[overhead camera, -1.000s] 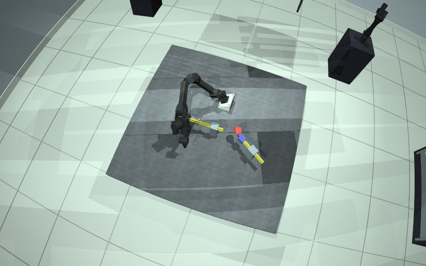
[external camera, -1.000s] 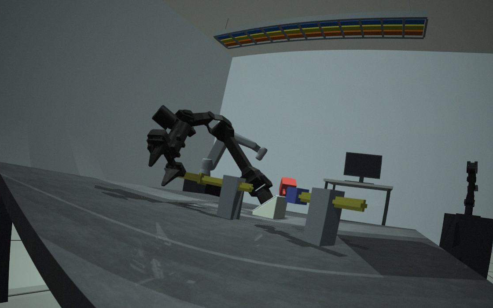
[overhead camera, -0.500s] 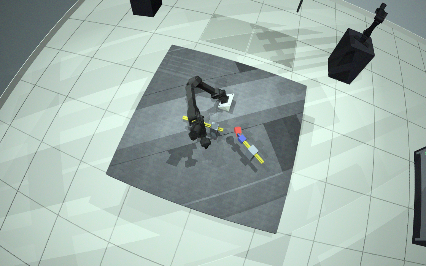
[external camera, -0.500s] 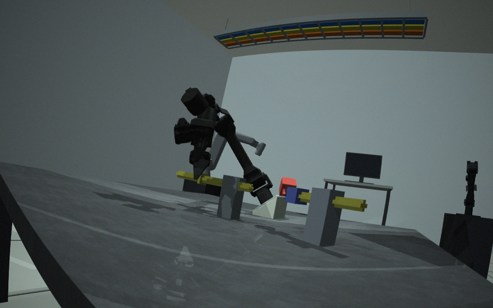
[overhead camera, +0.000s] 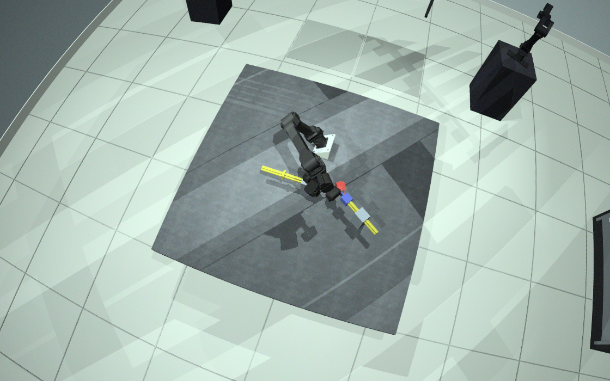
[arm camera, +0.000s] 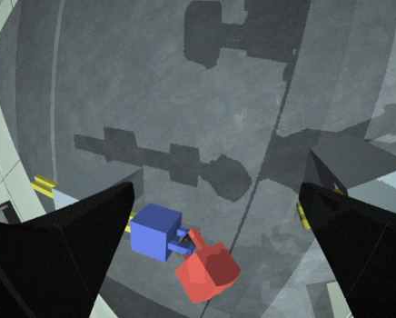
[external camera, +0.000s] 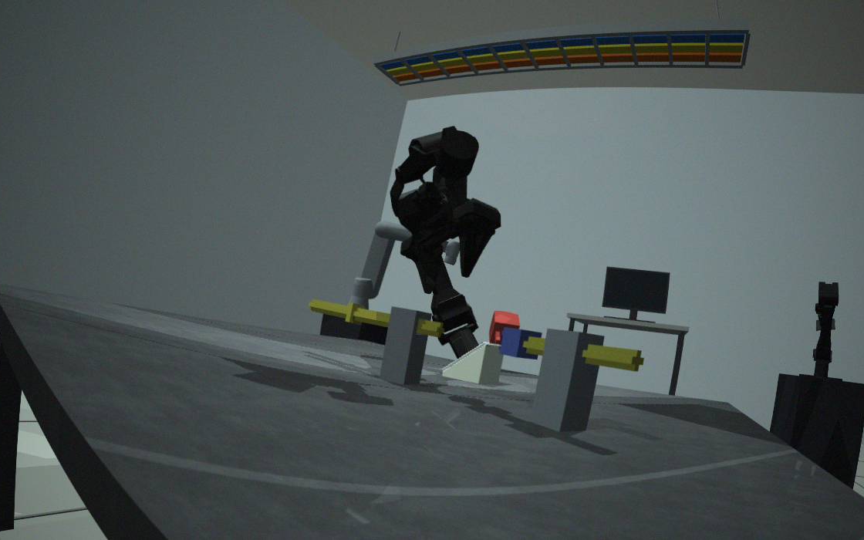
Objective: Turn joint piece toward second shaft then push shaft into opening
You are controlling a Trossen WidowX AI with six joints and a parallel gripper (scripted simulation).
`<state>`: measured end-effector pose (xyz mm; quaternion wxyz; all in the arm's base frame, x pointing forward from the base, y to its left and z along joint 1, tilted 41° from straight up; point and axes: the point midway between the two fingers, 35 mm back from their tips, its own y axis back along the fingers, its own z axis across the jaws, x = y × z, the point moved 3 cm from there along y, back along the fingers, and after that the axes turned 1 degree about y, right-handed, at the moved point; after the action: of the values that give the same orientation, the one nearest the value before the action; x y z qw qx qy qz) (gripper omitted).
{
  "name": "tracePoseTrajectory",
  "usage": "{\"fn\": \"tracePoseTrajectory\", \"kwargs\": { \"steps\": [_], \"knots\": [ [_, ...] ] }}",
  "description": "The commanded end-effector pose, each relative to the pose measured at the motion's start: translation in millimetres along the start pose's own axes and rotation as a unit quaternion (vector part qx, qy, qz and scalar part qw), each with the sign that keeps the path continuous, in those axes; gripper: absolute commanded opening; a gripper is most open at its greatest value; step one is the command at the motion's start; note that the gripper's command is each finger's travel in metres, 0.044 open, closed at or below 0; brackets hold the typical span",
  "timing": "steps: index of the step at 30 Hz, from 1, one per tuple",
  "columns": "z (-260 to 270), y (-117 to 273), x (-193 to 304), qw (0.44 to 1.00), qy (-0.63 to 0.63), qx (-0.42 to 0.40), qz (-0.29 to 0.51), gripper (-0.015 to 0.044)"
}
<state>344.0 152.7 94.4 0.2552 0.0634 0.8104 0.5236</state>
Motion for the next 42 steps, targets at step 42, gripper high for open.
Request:
{"fn": "tracePoseTrajectory", "kwargs": {
  "steps": [42],
  "knots": [
    [21.1, -50.8, 114.0, 0.856, 0.456, 0.159, 0.186, 0.044]
  ]
}}
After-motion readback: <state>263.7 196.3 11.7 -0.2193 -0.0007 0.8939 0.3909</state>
